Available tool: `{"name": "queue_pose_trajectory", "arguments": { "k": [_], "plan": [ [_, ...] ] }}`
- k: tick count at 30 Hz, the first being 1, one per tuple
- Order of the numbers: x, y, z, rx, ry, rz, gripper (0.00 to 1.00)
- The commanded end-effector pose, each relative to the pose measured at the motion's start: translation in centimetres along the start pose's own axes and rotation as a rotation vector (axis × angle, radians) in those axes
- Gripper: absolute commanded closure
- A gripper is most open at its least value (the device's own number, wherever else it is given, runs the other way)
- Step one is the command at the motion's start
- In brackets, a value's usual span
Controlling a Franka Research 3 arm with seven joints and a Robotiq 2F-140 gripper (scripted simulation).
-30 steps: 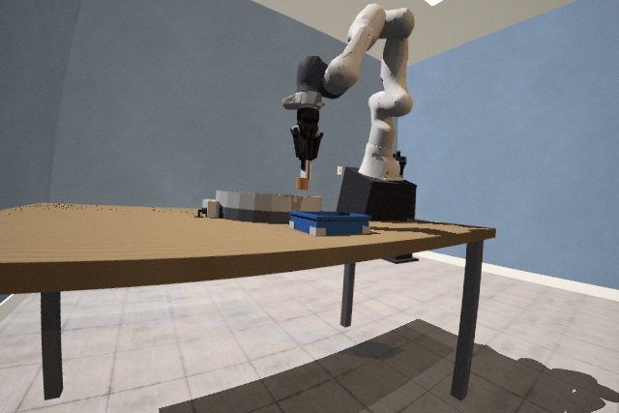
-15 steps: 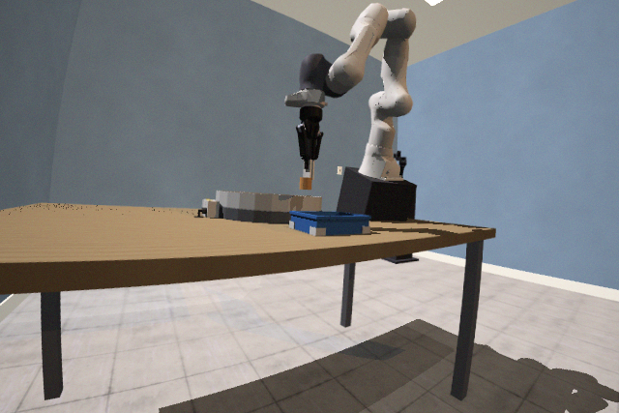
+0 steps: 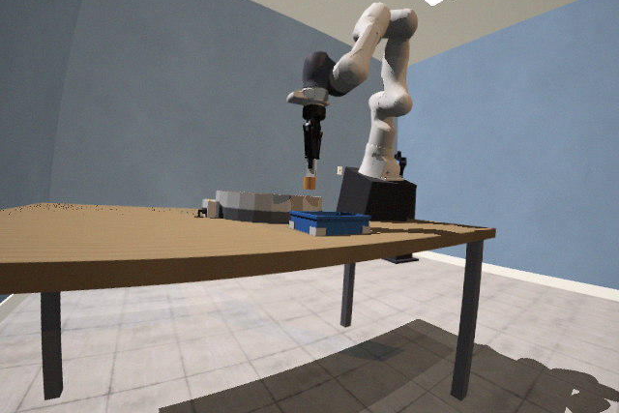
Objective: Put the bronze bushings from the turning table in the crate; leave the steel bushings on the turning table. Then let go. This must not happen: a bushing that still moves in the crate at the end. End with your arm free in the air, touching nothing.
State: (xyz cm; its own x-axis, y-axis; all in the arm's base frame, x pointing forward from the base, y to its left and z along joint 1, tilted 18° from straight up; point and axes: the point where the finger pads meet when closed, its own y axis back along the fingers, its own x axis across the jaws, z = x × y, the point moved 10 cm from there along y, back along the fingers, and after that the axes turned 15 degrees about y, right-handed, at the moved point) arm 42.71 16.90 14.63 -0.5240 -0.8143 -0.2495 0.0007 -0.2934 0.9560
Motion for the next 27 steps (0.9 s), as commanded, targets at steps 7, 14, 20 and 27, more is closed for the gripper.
{"name": "queue_pose_trajectory", "arguments": {
  "k": [7, 14, 20, 27],
  "plan": [
    [-0.6, 0.2, 0.4, 0.004, 0.235, -0.022, 1.00],
    [-1.3, 0.3, 1.0, 0.007, 0.384, -0.023, 1.00],
    [-1.8, 0.4, 1.5, 0.010, 0.487, -0.024, 1.00],
    [-2.3, 0.4, 2.0, 0.013, 0.599, -0.024, 1.00]
  ]
}}
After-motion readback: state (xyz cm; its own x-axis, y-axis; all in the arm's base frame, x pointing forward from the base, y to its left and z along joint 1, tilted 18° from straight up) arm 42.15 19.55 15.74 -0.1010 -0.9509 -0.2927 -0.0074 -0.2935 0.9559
